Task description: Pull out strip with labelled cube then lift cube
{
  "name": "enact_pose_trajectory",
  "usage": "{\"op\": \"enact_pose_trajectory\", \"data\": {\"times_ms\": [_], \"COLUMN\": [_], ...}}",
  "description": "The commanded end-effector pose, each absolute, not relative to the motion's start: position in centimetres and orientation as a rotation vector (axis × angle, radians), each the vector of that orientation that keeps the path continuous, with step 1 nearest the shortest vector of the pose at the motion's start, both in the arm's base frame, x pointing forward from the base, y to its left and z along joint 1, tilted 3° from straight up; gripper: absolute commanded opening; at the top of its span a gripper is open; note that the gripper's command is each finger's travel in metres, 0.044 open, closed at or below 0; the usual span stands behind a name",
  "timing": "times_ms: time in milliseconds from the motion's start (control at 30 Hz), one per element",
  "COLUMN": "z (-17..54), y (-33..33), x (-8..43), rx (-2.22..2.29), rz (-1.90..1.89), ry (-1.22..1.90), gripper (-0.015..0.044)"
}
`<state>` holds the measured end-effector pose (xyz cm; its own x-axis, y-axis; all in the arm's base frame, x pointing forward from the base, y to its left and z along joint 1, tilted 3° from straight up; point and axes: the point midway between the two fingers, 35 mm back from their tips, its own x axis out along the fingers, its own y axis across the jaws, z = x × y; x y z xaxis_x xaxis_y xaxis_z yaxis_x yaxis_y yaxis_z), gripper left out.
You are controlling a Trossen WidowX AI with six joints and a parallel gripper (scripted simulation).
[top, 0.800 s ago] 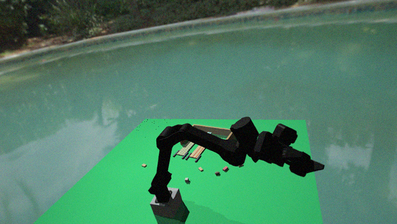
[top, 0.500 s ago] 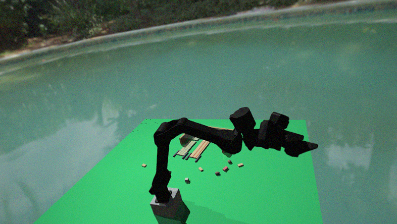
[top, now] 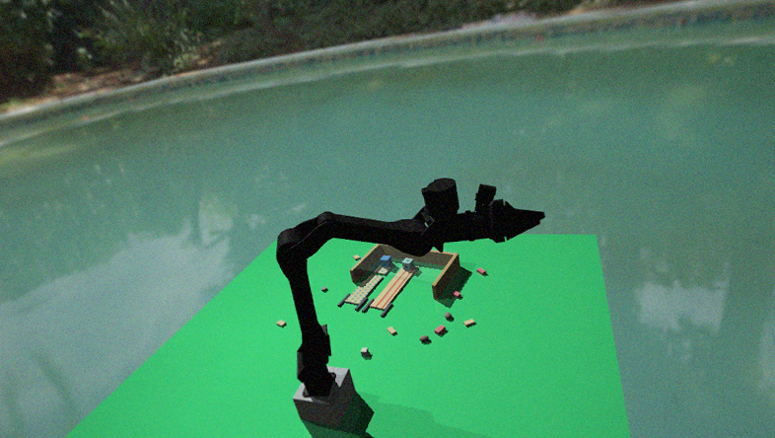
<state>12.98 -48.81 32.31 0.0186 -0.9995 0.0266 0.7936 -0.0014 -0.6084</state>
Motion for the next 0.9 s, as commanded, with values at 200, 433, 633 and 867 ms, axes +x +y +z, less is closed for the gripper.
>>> {"op": "enact_pose_trajectory", "data": {"times_ms": [200,433,633,867], "z": [26.8,22.6,18.9,14.5], "y": [-37.5,-27.1,-17.7,-7.5], "x": [26.1,31.5,33.3,32.0], "rx": [-0.331,-0.182,-0.057,0.072], "rz": [-1.041,-0.729,-0.473,-0.205], "ry": [0.435,0.454,0.511,0.62], "gripper": [0.04,0.04,0.04,0.04]}}
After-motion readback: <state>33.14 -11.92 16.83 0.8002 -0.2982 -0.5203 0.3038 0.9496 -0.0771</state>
